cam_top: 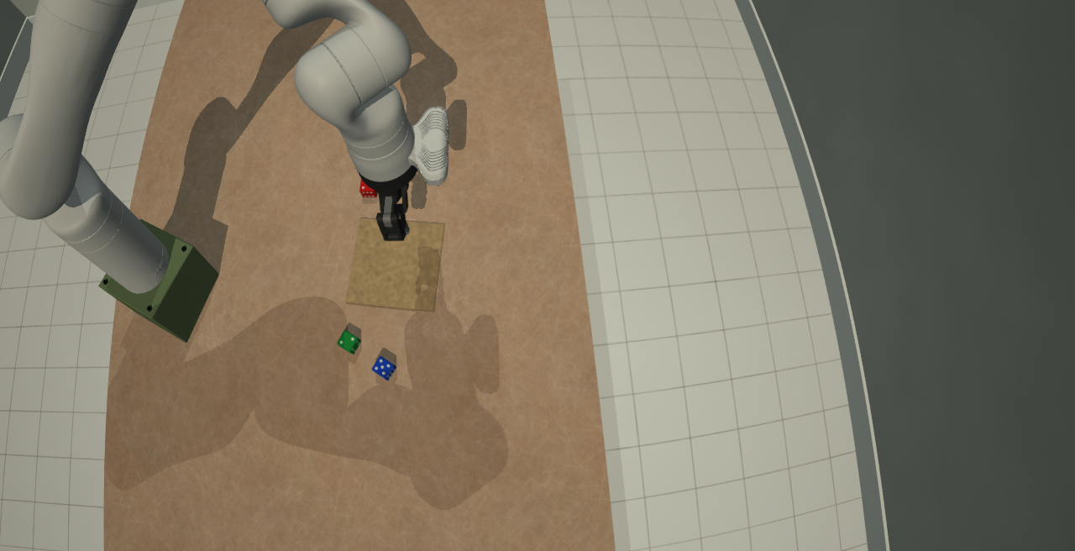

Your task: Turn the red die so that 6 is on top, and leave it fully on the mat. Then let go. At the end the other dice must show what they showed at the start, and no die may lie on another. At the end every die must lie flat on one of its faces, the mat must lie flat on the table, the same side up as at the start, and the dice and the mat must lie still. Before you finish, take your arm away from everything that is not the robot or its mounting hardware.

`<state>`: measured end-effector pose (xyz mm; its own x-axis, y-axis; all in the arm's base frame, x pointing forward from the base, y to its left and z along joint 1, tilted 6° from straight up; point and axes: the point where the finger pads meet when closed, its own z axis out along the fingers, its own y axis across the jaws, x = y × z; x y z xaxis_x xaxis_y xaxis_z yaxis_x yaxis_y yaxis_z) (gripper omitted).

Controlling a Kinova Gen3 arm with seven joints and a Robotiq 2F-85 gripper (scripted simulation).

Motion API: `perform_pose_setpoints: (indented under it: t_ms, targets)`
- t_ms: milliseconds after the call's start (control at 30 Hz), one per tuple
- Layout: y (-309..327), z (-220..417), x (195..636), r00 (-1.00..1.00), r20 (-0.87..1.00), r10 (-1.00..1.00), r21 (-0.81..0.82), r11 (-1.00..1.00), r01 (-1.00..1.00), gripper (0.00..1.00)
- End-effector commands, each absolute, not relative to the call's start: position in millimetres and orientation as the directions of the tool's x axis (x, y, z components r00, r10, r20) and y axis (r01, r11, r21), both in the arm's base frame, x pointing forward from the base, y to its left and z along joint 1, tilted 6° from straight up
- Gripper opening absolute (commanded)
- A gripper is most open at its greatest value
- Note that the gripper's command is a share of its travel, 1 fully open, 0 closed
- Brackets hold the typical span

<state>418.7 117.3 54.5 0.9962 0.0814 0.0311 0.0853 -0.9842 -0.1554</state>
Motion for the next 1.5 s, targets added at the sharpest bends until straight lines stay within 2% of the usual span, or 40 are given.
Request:
perform_pose_setpoints:
  t_ms: [0,200,500,1467]
  targets:
    - [87.4,52.3,418.2,1.000,0.019,0.009,-0.152,-0.988,0.011,1.00]
    - [-1.0,49.9,387.9,0.949,-0.013,-0.314,-0.126,-0.941,-0.313,1.00]
    - [-61.5,49.5,350.3,0.828,-0.031,-0.559,-0.104,-0.823,-0.559,1.00]
    - [-67.2,47.4,345.7,0.810,-0.033,-0.585,-0.101,-0.805,-0.585,1.00]
